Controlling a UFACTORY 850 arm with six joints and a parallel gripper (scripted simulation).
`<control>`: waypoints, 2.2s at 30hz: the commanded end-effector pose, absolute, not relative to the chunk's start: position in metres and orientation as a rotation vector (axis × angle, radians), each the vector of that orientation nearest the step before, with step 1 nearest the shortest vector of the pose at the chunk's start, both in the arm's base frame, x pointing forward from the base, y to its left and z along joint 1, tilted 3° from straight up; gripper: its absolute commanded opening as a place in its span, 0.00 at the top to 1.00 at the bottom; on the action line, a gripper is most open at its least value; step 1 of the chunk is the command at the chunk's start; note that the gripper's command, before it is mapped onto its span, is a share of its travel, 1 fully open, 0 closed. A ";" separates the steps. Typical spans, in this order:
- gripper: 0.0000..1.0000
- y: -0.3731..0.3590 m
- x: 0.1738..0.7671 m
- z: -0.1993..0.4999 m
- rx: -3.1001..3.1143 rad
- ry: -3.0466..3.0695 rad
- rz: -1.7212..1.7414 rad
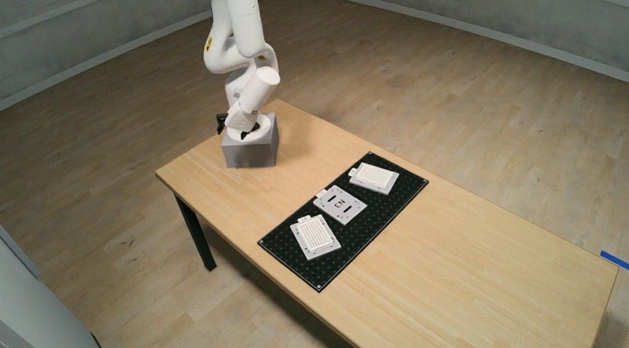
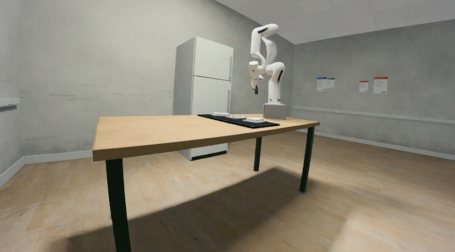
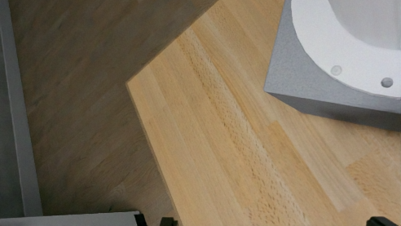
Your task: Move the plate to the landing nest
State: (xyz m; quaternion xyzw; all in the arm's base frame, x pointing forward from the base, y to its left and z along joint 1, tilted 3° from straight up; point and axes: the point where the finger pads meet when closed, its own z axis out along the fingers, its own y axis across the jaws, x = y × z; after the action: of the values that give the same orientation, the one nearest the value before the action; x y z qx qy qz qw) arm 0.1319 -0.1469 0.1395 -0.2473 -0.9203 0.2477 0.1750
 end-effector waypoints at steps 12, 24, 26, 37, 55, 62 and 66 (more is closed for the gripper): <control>0.00 -0.140 0.164 0.126 -1.165 -2.554 0.692; 0.00 -0.133 0.198 0.112 -1.624 -2.412 0.655; 0.00 -0.132 0.202 0.110 -1.713 -2.374 0.645; 0.00 -0.128 0.231 0.099 -2.088 -2.162 0.587; 0.00 -0.122 0.286 0.078 -2.674 -1.609 0.439; 0.00 -0.121 0.303 0.071 -2.869 -1.316 0.362; 0.00 -0.120 0.318 0.066 -2.964 -1.132 0.315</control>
State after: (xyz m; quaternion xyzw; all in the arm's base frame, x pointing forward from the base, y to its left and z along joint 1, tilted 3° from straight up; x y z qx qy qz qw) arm 0.3040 -0.1209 0.0710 -0.9052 -0.4099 0.1115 -0.0093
